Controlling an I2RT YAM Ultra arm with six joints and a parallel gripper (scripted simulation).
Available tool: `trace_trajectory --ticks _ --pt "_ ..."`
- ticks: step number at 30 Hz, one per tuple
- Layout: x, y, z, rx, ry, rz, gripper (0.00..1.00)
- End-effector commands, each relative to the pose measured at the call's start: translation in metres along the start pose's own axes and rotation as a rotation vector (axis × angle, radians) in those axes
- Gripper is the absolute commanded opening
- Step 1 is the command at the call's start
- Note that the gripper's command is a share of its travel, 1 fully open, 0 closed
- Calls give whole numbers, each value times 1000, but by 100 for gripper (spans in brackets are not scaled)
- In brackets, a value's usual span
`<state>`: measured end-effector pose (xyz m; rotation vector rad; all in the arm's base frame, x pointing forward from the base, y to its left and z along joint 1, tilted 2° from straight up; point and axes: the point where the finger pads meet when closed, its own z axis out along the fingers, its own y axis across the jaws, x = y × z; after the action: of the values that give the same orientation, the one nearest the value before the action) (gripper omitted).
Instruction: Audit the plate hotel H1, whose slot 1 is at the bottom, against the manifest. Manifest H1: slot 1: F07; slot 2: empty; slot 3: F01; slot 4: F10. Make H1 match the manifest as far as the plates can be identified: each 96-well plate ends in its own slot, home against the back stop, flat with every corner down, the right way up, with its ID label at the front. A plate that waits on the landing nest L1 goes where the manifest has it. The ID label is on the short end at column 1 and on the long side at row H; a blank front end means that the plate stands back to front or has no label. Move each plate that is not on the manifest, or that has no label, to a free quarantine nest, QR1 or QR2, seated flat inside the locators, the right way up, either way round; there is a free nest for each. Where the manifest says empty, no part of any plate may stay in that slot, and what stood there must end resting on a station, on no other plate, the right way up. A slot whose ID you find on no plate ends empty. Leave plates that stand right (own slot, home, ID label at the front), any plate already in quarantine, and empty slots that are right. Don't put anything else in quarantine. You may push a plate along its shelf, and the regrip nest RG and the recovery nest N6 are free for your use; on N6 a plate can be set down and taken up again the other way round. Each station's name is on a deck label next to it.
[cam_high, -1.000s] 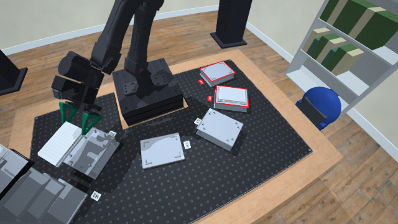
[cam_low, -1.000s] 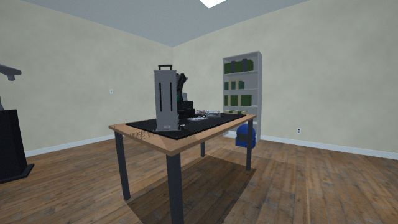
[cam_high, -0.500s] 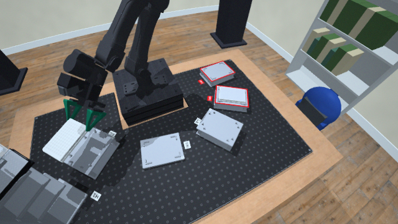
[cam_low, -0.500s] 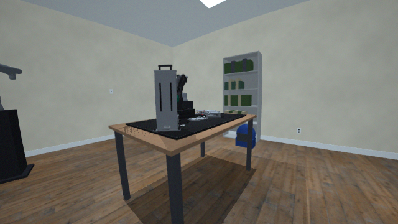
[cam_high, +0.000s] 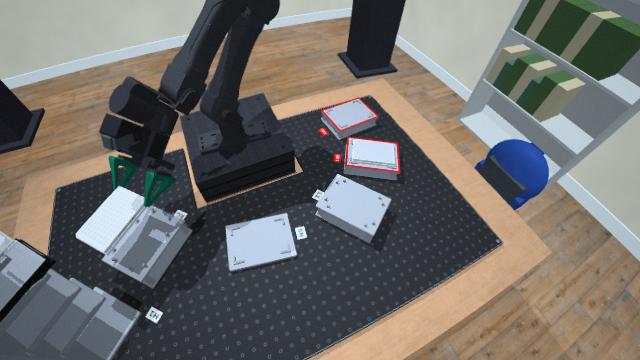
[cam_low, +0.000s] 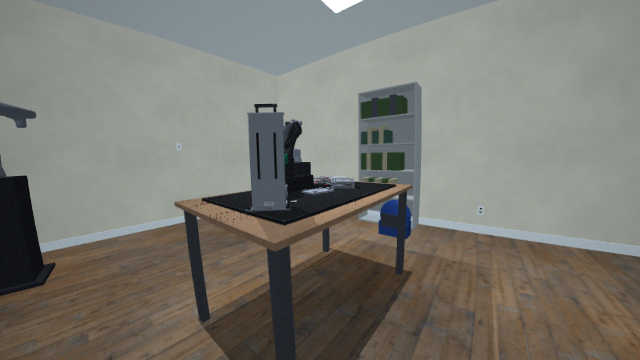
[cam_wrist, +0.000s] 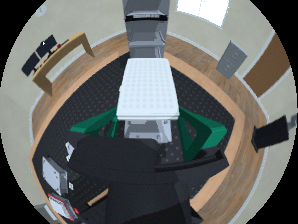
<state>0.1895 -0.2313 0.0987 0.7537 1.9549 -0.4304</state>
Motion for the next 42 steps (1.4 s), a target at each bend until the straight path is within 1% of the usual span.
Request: trace_trajectory --ticks 1,42 --pt "-7 1 -1 -5 -25 -11 86" --pt "9 0 8 -5 -25 -11 86"
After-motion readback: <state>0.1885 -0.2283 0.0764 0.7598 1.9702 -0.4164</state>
